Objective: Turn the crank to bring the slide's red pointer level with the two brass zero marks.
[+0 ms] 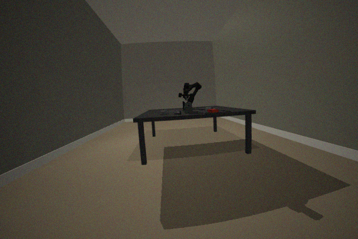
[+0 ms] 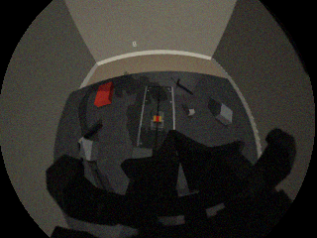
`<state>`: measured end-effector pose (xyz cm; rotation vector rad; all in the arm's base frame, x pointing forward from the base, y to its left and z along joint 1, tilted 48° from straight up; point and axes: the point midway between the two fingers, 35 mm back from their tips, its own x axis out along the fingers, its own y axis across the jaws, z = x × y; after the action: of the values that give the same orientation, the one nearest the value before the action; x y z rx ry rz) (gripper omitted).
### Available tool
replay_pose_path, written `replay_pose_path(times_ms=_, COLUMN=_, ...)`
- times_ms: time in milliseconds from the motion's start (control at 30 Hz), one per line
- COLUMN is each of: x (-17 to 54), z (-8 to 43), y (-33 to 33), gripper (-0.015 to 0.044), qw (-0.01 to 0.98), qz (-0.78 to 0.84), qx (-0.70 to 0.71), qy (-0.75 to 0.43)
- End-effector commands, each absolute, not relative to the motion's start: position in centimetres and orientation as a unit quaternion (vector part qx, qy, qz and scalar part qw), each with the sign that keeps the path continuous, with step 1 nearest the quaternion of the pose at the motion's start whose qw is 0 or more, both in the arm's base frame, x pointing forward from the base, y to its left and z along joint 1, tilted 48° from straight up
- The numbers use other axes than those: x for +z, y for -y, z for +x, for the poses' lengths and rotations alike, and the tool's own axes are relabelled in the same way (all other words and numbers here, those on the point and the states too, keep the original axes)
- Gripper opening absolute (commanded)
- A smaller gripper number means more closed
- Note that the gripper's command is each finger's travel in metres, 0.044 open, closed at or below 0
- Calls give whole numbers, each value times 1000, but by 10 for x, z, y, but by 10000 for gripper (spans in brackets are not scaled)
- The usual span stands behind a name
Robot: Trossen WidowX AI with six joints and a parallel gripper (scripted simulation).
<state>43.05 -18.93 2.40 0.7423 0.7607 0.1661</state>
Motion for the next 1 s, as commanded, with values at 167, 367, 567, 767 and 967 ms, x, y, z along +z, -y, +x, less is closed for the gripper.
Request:
replay_pose_path(times_ms=167, x=24, z=431, y=189, gripper=105, qw=859, qz=353, qx=79, qy=-362)
replay_pose_path(times_ms=367, x=24, z=431, y=189, gripper=263, qw=859, qz=353, qx=79, qy=-362)
replay_pose_path(times_ms=567, x=24, z=431, y=189, gripper=420, qw=859, qz=353, qx=79, qy=-362)
replay_pose_path(times_ms=767, x=24, z=431, y=189, gripper=335, qw=859, qz=353, qx=79, qy=-362)
replay_pose_path(times_ms=967, x=24, z=431, y=189, gripper=177, qw=859, qz=353, qx=79, qy=-362)
